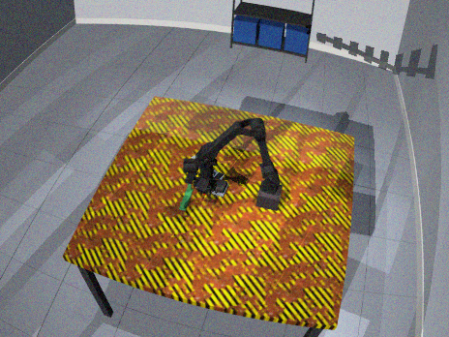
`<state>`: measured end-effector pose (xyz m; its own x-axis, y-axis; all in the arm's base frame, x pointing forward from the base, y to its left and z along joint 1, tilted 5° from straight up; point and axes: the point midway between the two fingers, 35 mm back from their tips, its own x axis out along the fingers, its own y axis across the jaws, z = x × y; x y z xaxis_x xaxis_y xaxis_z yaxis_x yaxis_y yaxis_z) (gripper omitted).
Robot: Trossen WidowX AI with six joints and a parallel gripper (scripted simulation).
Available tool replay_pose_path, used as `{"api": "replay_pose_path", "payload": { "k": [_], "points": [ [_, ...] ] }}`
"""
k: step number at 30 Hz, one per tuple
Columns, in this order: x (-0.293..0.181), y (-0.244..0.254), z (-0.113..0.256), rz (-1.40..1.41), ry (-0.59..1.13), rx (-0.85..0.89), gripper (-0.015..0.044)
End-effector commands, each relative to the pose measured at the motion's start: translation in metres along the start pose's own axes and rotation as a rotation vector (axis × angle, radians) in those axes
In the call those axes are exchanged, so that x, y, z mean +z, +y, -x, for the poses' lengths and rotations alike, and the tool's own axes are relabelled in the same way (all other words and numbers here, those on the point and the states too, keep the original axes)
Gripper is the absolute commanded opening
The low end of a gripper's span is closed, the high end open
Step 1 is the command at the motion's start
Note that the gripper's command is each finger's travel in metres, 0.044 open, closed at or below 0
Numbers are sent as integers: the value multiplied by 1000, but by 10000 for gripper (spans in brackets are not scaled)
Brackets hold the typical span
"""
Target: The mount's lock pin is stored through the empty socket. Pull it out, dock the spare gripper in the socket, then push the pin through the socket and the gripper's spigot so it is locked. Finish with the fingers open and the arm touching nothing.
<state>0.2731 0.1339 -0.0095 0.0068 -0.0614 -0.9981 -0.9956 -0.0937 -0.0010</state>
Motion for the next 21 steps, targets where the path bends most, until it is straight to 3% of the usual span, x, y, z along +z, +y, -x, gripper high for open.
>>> {"api": "replay_pose_path", "payload": {
  "k": [1,4,6,21],
  "points": [
    [-1,0,0,3,4,-3,90],
    [-1,0,0,3,4,-3,11],
    [-1,0,0,3,4,-3,0],
    [4,-1,6,4,-93,-2,0]
  ]
}}
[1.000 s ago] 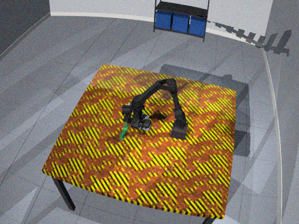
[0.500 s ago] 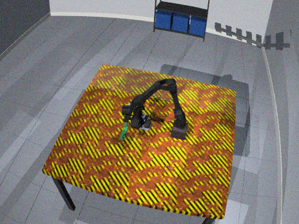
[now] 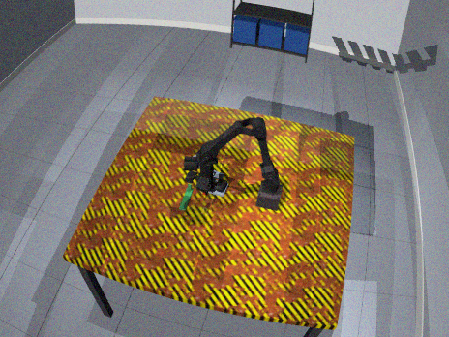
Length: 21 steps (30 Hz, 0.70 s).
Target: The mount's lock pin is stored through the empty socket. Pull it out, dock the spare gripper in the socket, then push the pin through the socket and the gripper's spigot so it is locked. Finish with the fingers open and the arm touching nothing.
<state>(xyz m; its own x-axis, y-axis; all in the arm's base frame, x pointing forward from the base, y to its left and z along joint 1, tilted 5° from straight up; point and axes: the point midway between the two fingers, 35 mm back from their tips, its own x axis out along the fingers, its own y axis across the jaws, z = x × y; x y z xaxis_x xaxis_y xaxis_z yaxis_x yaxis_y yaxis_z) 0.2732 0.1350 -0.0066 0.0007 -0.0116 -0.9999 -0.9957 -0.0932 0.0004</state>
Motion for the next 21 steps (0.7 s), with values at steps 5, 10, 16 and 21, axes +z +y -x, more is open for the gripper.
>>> {"api": "replay_pose_path", "payload": {
  "k": [5,10,16,21],
  "points": [
    [6,-1,4,7,-78,1,0],
    [9,-1,5,10,-82,3,0],
    [14,-1,6,11,-84,3,0],
    [17,-1,7,13,-85,1,0]
  ]
}}
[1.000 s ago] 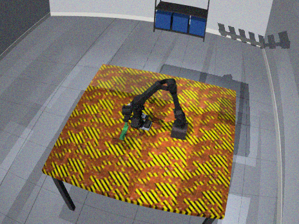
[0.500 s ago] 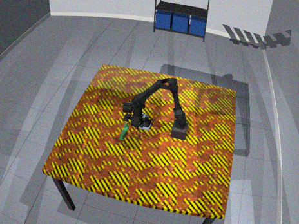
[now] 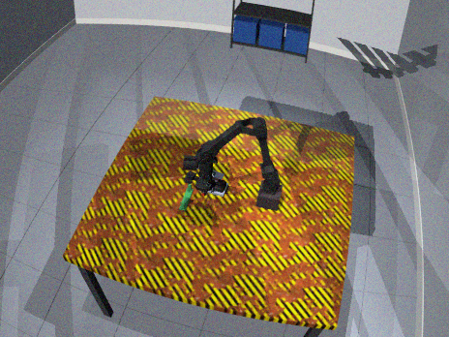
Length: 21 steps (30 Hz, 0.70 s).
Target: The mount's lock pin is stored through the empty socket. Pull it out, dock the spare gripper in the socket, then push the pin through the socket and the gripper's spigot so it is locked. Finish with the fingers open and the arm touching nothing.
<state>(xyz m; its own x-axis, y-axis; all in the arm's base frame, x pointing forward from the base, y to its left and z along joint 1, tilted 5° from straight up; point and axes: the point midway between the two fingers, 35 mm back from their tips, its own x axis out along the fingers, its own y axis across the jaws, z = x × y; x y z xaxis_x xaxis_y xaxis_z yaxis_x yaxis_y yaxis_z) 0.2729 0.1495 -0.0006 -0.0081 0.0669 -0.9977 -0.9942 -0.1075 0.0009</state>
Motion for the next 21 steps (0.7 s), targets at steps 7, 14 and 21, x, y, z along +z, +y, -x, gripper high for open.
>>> {"api": "replay_pose_path", "payload": {
  "k": [7,14,21],
  "points": [
    [9,-1,1,-2,-4,-1,0],
    [14,-1,0,-2,-3,-2,0],
    [19,-1,-1,-2,-3,-2,0]
  ]
}}
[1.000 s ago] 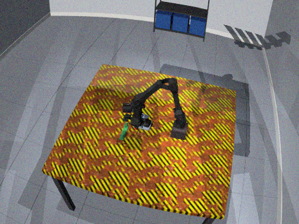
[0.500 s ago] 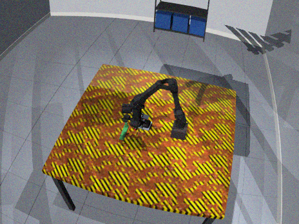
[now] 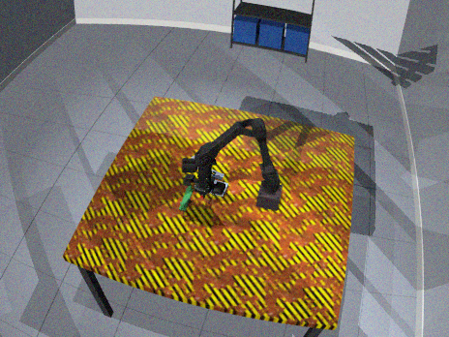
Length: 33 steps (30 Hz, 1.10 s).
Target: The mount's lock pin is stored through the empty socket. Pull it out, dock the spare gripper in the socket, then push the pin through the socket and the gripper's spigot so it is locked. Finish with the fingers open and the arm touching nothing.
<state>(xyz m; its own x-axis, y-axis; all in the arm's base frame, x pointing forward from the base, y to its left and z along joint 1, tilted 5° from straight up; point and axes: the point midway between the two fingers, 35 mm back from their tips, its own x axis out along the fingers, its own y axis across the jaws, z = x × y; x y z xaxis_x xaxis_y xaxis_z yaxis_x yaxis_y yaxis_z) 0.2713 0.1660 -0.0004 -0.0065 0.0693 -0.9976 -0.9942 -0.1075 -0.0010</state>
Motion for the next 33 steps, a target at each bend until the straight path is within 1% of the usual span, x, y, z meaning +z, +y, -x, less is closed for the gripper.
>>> {"api": "replay_pose_path", "payload": {
  "k": [1,33],
  "points": [
    [4,-1,0,-2,0,-1,0],
    [30,-1,0,-4,4,8,0]
  ]
}}
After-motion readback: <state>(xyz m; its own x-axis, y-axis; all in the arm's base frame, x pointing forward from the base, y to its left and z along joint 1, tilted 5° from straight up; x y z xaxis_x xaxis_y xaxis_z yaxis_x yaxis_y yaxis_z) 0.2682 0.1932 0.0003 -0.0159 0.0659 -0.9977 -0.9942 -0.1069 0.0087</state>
